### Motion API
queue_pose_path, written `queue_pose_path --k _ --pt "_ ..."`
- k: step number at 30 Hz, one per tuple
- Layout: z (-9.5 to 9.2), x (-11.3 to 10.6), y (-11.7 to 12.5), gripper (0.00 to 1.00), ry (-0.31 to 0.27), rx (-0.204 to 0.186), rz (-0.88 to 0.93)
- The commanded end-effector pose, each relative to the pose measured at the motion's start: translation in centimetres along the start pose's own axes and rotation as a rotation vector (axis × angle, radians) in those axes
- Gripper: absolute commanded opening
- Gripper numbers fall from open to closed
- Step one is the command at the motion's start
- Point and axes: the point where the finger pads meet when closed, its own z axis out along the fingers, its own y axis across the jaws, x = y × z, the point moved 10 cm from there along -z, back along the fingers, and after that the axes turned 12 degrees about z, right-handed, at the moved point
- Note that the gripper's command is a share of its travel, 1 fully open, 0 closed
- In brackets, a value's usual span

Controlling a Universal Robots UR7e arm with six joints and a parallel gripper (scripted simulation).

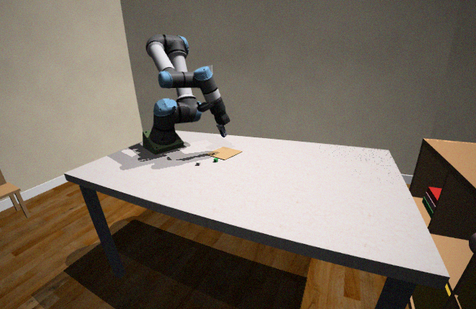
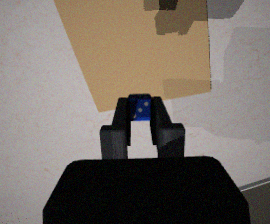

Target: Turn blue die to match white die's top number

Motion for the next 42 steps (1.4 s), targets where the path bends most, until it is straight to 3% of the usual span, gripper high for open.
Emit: queue_pose_path --k 1,19,23,37,42 --pt "0.2 1.5 -0.2 0.34 -0.145 -0.052 -0.015" --pt "1.0 3.9 -0.8 0.34 -0.364 -0.103 -0.013" --pt "1.0 4.1 -0.8 0.34 -0.382 -0.106 -0.013" --pt "1.9 6.0 -1.3 0.34 -0.582 -0.143 -0.010" --pt "2.1 6.4 -1.3 0.34 -0.614 -0.152 -0.010"
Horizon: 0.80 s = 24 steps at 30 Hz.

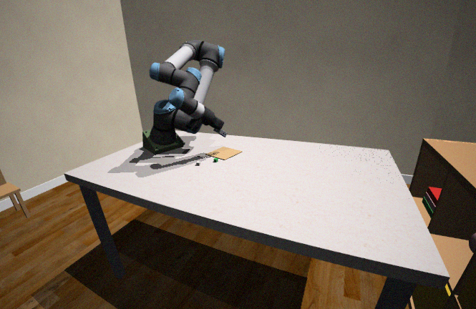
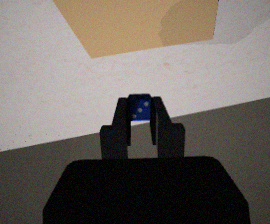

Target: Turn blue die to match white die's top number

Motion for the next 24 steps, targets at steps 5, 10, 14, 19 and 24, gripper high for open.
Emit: queue_pose_path --k 5,10,14,19,24 --pt "0.05 1.52 0.13 0.34 -0.134 -0.020 -0.026" --pt "0.03 1.77 0.09 0.34 -0.158 -0.023 -0.027" --pt "0.02 1.84 0.08 0.34 -0.166 -0.024 -0.027" --pt "0.01 1.87 0.07 0.34 -0.170 -0.024 -0.027" --pt "0.02 1.89 0.07 0.34 -0.170 -0.024 -0.027"
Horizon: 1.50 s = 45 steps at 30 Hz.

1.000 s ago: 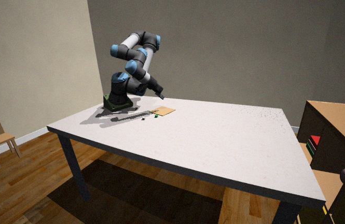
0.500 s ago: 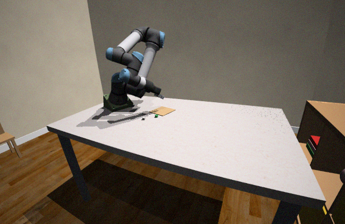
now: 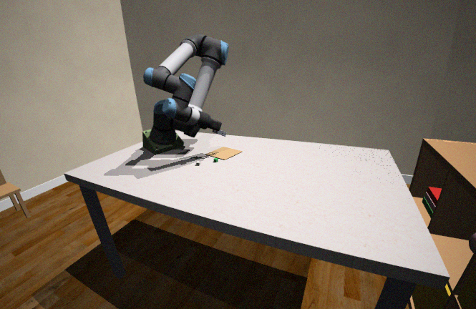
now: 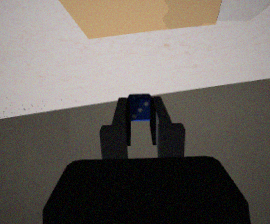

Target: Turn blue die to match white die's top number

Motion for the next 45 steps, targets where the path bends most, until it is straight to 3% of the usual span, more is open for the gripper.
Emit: queue_pose_path --k 1,10,33,45 --pt "0.0 0.1 0.0 0.34 -0.006 0.000 0.002" --pt "0.4 0.8 -0.1 0.34 -0.005 0.000 0.002" --pt "3.4 6.3 -1.2 0.34 -0.005 0.000 0.002" --pt "3.7 6.8 -1.3 0.34 -0.005 0.000 0.002"
